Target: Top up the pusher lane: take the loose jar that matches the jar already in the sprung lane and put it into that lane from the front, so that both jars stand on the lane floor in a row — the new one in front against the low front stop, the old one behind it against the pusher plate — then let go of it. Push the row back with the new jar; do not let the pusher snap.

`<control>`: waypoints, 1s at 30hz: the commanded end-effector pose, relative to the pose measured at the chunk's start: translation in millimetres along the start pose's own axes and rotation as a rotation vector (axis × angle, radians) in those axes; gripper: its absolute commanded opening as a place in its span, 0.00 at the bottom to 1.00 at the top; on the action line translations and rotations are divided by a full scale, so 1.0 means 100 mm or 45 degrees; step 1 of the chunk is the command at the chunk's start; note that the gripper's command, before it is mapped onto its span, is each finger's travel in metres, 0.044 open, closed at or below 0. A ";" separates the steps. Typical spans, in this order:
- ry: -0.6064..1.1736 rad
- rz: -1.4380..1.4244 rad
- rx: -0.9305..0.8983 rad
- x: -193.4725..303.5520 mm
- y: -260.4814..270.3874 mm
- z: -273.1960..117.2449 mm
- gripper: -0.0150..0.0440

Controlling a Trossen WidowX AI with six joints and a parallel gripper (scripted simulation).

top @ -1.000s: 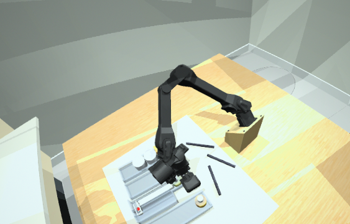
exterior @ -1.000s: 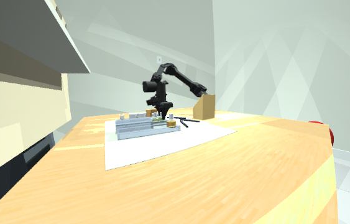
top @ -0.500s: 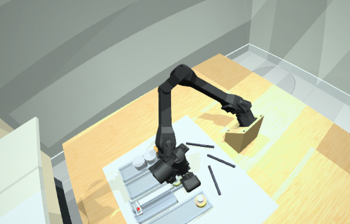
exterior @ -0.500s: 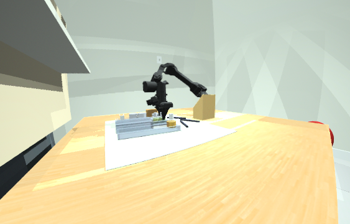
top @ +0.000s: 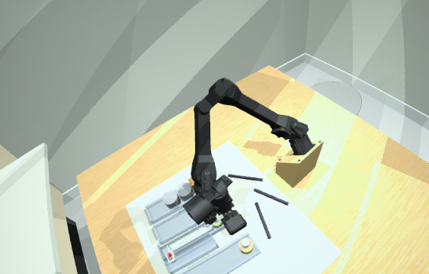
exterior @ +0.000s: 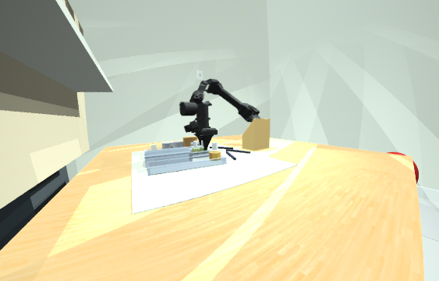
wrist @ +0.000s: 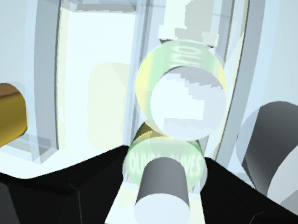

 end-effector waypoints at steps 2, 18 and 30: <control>-0.009 0.010 0.011 -0.01 -0.02 0.01 0.25; -0.009 0.010 0.011 0.02 -0.02 0.01 0.25; -0.009 0.010 0.011 0.04 -0.01 0.01 0.25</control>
Point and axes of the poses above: the point midway between the two fingers, 35 mm back from their tips, its own z axis out along the fingers, its own y axis across the jaws, x = y × z, the point moved 2 cm from there along -z, back along the fingers, and after that the axes turned 4 degrees about -z, right-handed, at the moved point
